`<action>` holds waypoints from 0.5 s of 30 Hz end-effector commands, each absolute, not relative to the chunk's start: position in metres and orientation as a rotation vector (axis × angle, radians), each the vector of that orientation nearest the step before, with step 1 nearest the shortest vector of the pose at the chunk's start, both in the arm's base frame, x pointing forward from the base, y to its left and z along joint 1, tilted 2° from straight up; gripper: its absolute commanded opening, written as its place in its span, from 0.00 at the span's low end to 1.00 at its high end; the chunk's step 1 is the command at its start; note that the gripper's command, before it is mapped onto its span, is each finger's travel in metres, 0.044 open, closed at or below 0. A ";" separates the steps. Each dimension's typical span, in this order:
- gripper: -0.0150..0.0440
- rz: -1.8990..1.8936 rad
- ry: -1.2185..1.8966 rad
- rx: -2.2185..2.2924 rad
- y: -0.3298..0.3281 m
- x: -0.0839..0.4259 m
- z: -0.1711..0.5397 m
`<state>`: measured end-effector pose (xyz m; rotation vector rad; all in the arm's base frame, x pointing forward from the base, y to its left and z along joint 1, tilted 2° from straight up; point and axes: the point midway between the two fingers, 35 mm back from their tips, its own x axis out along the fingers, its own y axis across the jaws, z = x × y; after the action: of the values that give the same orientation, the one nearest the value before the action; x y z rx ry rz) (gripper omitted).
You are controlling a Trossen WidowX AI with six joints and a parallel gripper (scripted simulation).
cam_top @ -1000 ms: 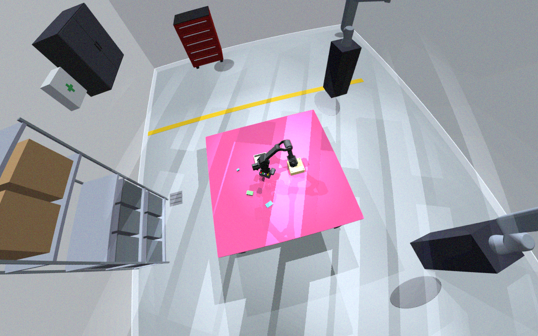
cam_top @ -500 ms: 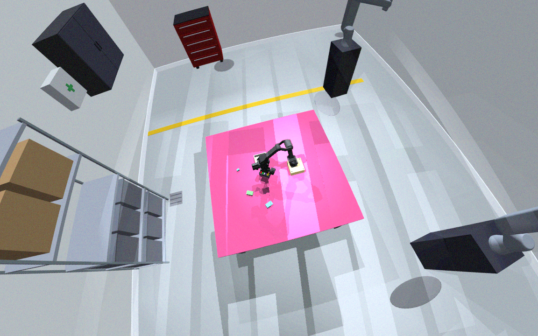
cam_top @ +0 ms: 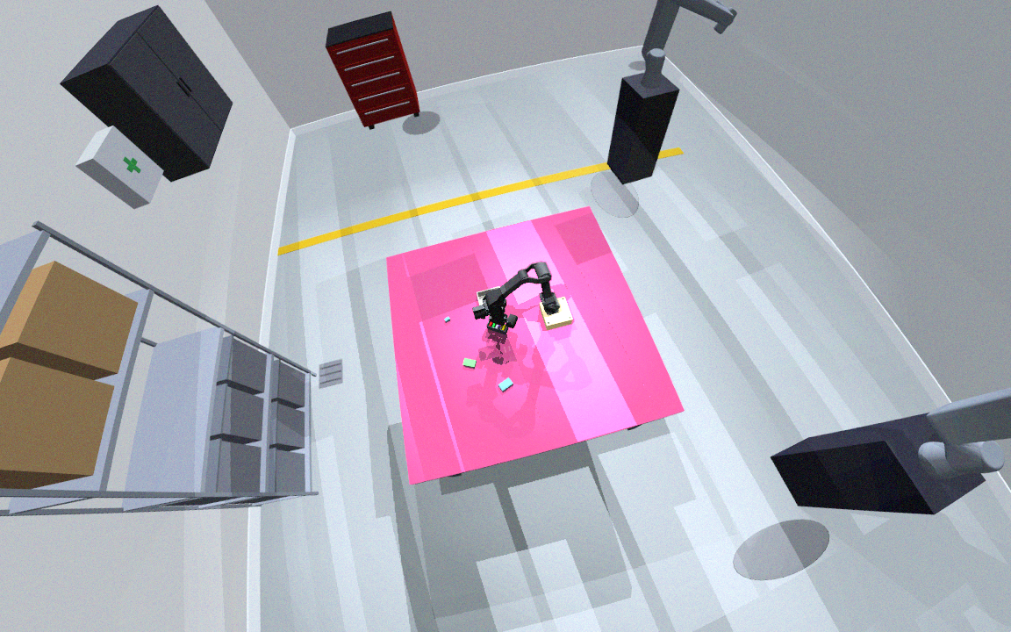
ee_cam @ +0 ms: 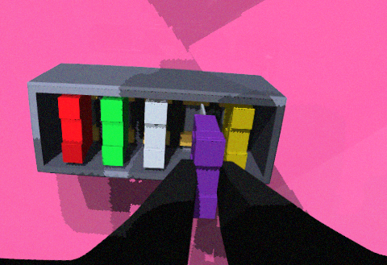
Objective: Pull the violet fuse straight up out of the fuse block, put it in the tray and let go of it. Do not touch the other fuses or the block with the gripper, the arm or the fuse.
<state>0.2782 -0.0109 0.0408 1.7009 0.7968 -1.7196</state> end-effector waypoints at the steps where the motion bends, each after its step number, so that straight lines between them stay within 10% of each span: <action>1: 0.25 -1.713 0.795 1.710 -0.011 0.279 0.045; 15: 0.25 -1.713 0.795 1.710 -0.011 0.280 0.060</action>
<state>0.2775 -0.0110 0.0517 1.6970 0.7994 -1.7255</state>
